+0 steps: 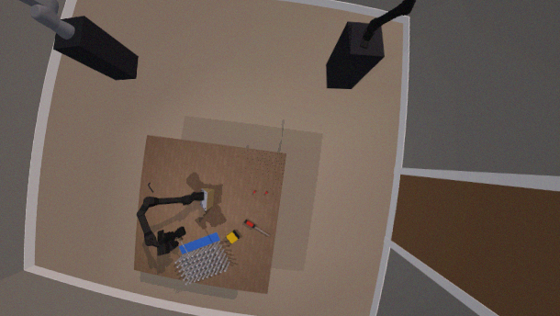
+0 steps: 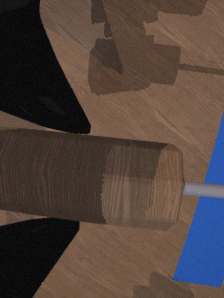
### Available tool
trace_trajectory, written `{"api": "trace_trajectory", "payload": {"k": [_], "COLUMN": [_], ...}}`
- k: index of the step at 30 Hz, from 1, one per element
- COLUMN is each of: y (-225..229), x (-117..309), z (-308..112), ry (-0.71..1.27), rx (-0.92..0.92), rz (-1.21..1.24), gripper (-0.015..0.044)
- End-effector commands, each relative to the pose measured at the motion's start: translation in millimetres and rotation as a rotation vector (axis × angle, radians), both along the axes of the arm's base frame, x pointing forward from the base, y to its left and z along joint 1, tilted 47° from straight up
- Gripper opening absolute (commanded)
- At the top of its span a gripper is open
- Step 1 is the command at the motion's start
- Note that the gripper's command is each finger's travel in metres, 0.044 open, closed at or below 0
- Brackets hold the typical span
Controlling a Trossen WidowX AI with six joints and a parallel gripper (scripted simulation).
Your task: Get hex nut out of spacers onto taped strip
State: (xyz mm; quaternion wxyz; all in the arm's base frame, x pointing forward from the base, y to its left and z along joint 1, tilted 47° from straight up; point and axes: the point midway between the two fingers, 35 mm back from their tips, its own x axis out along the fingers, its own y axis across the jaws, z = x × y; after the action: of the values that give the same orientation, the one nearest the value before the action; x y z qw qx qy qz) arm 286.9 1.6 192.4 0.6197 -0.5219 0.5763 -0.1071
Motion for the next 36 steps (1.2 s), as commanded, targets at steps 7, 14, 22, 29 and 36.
{"api": "trace_trajectory", "payload": {"k": [7, 14, 22, 29, 36], "y": [-11.6, -24.6, -49.5, -72.4, -95.7], "x": [-7.2, -4.1, -1.4, -2.5, -7.3], "z": [9.2, -6.8, -33.9, -54.8, -73.3], "ry": [-0.085, -0.079, -0.075, -0.078, -0.084], "rx": [-0.004, 0.01, 0.026, 0.029, 0.022], "rz": [-0.048, -0.054, -0.059, -0.059, -0.056], "gripper": [0.0, 0.0, 0.0, 0.0, 0.0]}}
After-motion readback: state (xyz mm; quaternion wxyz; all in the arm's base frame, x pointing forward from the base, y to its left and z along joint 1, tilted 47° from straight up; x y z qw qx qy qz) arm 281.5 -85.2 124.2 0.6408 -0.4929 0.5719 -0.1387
